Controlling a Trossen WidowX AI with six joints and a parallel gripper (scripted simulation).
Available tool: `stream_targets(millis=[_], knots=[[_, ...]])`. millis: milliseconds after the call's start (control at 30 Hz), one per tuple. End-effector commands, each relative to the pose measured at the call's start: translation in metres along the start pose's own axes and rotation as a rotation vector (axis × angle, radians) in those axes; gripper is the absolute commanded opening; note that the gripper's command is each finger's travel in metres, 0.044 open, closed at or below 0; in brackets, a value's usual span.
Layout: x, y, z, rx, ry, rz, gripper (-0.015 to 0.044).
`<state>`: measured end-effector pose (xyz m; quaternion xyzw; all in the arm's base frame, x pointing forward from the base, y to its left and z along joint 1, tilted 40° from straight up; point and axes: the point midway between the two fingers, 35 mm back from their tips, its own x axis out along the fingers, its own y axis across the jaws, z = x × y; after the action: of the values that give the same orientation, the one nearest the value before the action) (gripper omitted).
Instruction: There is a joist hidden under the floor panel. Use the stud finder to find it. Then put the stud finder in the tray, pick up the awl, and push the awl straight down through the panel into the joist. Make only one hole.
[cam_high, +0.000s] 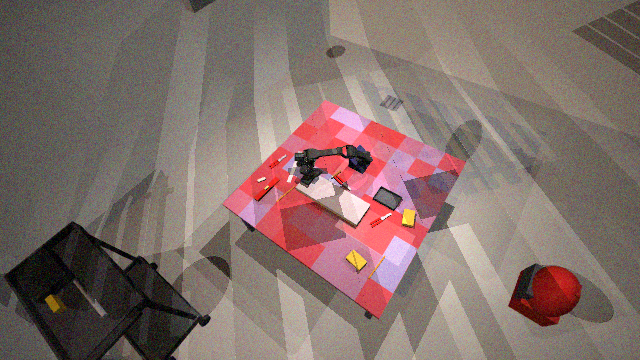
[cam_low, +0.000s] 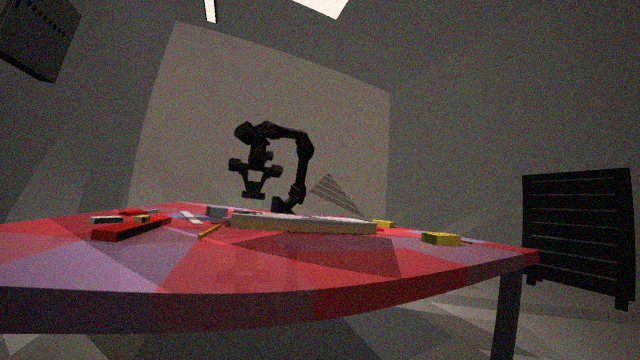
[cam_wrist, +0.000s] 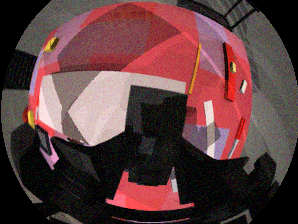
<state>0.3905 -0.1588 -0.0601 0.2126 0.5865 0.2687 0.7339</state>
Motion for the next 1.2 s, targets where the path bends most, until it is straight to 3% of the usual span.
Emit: stream_targets(millis=[0, 1167], knots=[[0.004, 0.0, 0.0, 0.004, -0.007, 0.002, 0.0], [0.049, 0.001, -0.013, 0.003, -0.007, 0.003, 0.0]])
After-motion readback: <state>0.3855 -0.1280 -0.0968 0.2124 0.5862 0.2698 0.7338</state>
